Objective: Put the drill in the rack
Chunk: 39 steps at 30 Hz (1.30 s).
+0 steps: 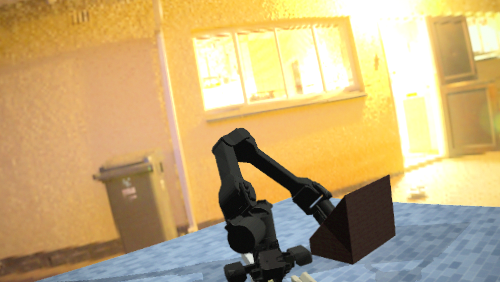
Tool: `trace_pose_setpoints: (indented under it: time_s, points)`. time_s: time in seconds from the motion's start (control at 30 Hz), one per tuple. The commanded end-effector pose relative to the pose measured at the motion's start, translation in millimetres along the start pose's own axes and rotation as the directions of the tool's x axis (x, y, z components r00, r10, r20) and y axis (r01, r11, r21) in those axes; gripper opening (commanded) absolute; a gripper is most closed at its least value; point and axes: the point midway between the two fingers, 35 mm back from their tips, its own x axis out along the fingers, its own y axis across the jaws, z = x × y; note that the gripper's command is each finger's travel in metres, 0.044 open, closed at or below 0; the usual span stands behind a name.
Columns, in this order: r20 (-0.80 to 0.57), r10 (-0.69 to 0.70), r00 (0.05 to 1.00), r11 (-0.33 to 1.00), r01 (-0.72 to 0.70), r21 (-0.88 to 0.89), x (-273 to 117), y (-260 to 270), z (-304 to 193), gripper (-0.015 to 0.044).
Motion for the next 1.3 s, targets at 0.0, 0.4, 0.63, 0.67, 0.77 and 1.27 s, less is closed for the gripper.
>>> trace_pose_setpoints:
  time_s: [0.0, 0.4, 0.63, 0.67, 0.77, 1.27]
  points:
    - [0.004, 0.000, 1.000, 1.000, 0.000, 0.004, -2, 0, 6, 0.0000]
    - [0.005, 0.000, 1.000, 1.000, 0.000, 0.004, -3, 0, 23, 0.0000]
    - [0.005, 0.000, 1.000, 1.000, 0.000, 0.004, -3, 0, 32, 0.0000]
    - [0.006, 0.000, 1.000, 1.000, 0.000, 0.004, -3, 0, 33, 0.0000]
    - [0.006, 0.000, 1.000, 1.000, 0.000, 0.004, -4, 0, 38, 0.0000]
    - [0.006, 0.000, 1.000, 1.000, 0.000, 0.004, -10, 0, 38, 0.0000]
